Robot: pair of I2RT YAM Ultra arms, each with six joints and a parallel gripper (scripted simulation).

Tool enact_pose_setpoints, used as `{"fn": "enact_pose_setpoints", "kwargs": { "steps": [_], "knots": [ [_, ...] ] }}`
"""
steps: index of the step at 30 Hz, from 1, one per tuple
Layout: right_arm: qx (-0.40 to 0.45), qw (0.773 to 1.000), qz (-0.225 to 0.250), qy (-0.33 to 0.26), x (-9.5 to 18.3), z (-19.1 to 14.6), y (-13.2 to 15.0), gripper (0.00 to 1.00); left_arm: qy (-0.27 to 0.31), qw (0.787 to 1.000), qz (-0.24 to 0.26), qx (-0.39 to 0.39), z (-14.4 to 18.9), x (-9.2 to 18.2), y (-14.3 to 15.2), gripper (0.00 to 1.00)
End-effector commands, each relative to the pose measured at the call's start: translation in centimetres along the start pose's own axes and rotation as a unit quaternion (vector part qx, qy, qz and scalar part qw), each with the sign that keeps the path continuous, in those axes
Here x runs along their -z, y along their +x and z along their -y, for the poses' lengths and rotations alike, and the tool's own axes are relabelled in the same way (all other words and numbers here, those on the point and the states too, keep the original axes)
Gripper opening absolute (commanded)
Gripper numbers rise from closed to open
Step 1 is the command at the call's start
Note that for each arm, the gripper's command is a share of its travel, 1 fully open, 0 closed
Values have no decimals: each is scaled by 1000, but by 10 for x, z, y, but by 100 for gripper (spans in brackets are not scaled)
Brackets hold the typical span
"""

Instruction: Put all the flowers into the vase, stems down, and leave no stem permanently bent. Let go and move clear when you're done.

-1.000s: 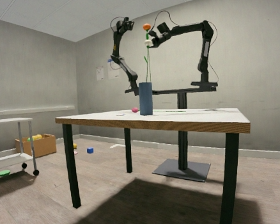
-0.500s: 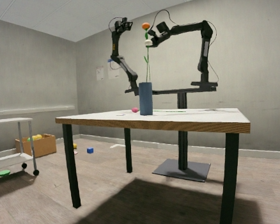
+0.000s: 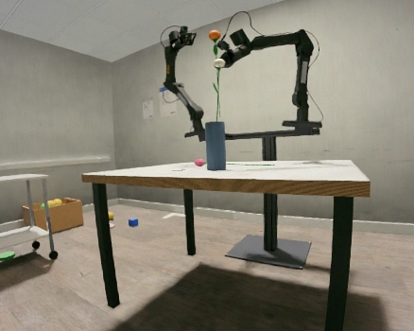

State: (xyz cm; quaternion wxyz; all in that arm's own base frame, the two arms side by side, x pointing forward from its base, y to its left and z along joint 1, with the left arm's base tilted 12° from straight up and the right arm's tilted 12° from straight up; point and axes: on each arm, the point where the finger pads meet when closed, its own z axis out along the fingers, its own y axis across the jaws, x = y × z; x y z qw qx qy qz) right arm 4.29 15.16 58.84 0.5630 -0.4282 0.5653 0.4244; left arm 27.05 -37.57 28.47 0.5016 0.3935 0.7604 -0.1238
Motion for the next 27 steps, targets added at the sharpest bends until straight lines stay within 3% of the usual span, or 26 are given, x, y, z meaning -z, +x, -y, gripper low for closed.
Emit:
{"fn": "enact_pose_setpoints", "kwargs": {
  "steps": [1, 10, 19, 27],
  "knots": [
    [-3, 1000, 6, -3, -2, -2, -7, 30, -1, 1000, 18, 3, -5, 0, -16, 0],
    [-3, 1000, 6, -2, -2, -2, -7, 30, -21, 1000, 14, 14, -31, -12, -23, 0],
    [-3, 1000, 6, -2, -2, -2, -7, 30, -18, 999, 23, 14, -27, -8, -30, 0],
    [-3, 1000, 6, -2, -2, -2, -7, 30, -41, 999, 15, 25, -52, -24, -29, 0]
  ]
}}
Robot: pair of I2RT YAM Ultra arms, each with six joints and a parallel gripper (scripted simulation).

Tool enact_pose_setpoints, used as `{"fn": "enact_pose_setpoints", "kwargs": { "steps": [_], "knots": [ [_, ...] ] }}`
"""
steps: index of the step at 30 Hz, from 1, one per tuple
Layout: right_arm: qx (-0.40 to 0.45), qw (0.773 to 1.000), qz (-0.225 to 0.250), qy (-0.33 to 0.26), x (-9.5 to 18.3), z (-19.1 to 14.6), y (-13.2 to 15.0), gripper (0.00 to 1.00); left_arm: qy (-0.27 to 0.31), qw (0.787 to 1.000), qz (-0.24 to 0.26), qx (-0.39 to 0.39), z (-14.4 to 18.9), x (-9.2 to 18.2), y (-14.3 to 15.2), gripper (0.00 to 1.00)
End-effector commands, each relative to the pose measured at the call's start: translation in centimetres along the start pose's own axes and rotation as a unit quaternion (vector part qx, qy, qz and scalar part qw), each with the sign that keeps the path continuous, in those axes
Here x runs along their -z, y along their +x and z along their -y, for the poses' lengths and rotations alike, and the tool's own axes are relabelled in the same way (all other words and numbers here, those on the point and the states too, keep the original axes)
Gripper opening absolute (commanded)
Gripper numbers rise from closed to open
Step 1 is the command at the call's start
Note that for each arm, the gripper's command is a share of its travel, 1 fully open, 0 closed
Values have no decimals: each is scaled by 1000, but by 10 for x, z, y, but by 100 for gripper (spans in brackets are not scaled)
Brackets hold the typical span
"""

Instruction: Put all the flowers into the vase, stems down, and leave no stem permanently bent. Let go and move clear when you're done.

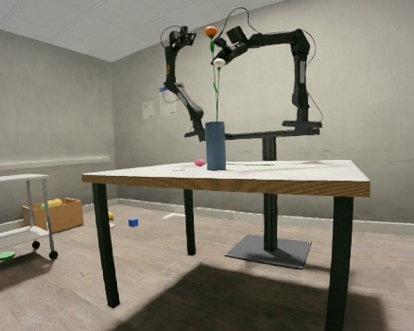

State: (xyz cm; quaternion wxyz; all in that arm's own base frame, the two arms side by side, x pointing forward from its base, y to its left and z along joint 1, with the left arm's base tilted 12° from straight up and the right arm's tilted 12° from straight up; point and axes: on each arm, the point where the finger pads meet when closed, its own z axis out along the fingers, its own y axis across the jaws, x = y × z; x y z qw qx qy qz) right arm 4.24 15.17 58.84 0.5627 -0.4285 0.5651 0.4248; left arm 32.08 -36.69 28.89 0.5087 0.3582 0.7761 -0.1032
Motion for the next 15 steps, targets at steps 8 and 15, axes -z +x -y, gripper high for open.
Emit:
{"fn": "enact_pose_setpoints", "kwargs": {
  "steps": [8, 15],
  "knots": [
    [-3, 1000, 6, -1, -2, -1, -7, 30, -15, 1000, 19, 11, -22, -4, -26, 0],
    [-3, 1000, 6, -1, -2, -1, -7, 30, -10, 1000, 24, 10, -14, 4, -28, 0]
  ]
}}
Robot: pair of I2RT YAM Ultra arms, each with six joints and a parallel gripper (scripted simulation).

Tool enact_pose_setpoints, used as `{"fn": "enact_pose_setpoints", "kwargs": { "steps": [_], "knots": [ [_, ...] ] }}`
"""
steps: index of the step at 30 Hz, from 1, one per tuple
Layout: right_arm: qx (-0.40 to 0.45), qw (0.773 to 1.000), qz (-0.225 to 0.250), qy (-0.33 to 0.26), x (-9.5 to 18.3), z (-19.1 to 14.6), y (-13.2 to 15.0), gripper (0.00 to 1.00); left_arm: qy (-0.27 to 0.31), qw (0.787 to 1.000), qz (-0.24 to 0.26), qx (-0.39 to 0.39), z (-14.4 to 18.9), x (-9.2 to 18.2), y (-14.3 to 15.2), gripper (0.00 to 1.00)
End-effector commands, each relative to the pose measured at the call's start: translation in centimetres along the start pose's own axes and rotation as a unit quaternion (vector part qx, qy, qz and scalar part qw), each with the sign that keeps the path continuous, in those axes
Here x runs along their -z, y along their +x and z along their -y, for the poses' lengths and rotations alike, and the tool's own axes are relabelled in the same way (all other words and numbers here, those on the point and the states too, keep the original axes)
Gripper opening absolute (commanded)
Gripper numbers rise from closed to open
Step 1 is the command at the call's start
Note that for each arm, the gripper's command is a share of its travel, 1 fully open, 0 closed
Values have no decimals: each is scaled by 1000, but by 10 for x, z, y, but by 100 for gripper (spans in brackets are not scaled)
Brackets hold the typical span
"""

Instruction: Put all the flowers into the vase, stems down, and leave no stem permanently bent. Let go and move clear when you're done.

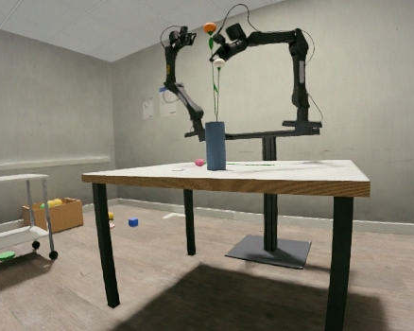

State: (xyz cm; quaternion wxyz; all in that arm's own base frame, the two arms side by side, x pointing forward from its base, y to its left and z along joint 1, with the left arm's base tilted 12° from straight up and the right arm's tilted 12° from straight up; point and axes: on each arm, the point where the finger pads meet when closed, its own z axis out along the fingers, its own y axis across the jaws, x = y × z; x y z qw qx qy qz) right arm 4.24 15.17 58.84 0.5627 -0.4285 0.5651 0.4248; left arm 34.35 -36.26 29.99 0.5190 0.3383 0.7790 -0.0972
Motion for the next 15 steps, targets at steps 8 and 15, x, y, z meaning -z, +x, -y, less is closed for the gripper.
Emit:
{"fn": "enact_pose_setpoints", "kwargs": {
  "steps": [8, 15],
  "knots": [
    [-3, 1000, 6, -1, -2, -1, -7, 30, 5, 1000, 20, 0, 5, 15, -12, 0],
    [-3, 1000, 6, -1, -2, -1, -7, 30, 3, 1000, 22, 4, 5, 15, -12, 0]
  ]
}}
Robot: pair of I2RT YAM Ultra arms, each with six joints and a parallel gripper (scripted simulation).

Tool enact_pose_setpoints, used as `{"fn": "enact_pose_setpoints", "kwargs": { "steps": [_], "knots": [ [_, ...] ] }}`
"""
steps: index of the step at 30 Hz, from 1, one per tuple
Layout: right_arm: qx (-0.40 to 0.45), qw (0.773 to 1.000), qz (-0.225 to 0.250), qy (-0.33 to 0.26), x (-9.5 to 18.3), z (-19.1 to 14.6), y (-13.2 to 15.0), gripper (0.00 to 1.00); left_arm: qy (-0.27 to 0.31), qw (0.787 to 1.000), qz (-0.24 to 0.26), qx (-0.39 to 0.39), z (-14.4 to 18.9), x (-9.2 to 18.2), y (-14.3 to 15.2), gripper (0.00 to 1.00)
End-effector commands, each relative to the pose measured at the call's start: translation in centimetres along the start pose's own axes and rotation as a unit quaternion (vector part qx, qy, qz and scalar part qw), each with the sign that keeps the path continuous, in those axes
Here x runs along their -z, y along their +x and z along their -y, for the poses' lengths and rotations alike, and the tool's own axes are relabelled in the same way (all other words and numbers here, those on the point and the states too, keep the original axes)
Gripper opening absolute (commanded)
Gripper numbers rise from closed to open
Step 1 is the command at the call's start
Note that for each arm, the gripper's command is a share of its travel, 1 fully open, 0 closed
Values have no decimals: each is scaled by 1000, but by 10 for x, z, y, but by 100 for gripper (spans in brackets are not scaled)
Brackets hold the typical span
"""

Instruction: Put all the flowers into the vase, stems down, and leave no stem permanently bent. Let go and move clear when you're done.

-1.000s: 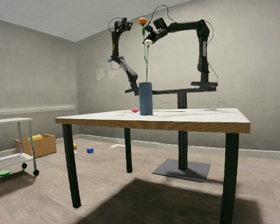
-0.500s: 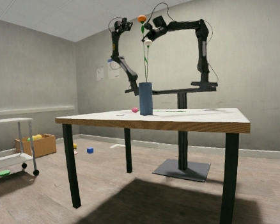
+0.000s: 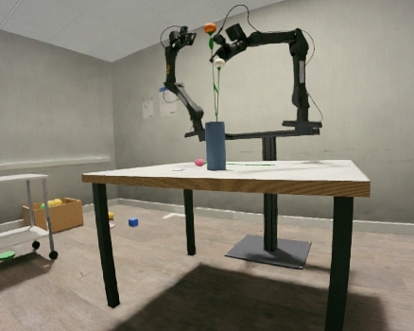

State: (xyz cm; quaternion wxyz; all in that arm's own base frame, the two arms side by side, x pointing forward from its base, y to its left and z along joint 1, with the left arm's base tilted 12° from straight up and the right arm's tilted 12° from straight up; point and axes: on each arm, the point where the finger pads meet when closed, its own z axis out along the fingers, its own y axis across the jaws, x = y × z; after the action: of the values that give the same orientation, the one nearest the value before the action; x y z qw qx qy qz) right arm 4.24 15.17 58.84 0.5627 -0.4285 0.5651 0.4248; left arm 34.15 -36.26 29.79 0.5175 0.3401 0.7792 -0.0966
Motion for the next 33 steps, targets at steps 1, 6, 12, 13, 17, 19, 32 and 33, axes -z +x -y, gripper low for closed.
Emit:
{"fn": "enact_pose_setpoints", "kwargs": {
  "steps": [1, 6, 12, 13, 17, 19, 32, 33],
  "knots": [
    [-3, 1000, 6, -1, -2, -1, -7, 30, 3, 1000, 23, 5, 4, 14, -13, 0],
    [-3, 1000, 6, -1, -2, -1, -7, 30, 3, 1000, 22, 5, 6, 11, -14, 0],
    [-3, 1000, 6, -1, -2, -1, -7, 30, 3, 1000, 23, 6, 9, 5, -19, 0],
    [-3, 1000, 6, -1, -2, -1, -7, 30, 2, 1000, 27, 7, 9, 6, -23, 0],
    [-3, 1000, 6, -1, -2, -1, -7, 30, 3, 1000, 20, 5, 11, 3, -19, 0],
    [-3, 1000, 6, -1, -2, -1, -7, 30, 3, 1000, 21, 5, 11, 4, -20, 0],
    [-3, 1000, 6, -1, -2, -1, -7, 30, 2, 1000, 20, 6, 11, 4, -17, 0],
    [-3, 1000, 6, -1, -2, -1, -7, 30, 2, 1000, 20, 6, 11, 4, -16, 0]
  ]
}}
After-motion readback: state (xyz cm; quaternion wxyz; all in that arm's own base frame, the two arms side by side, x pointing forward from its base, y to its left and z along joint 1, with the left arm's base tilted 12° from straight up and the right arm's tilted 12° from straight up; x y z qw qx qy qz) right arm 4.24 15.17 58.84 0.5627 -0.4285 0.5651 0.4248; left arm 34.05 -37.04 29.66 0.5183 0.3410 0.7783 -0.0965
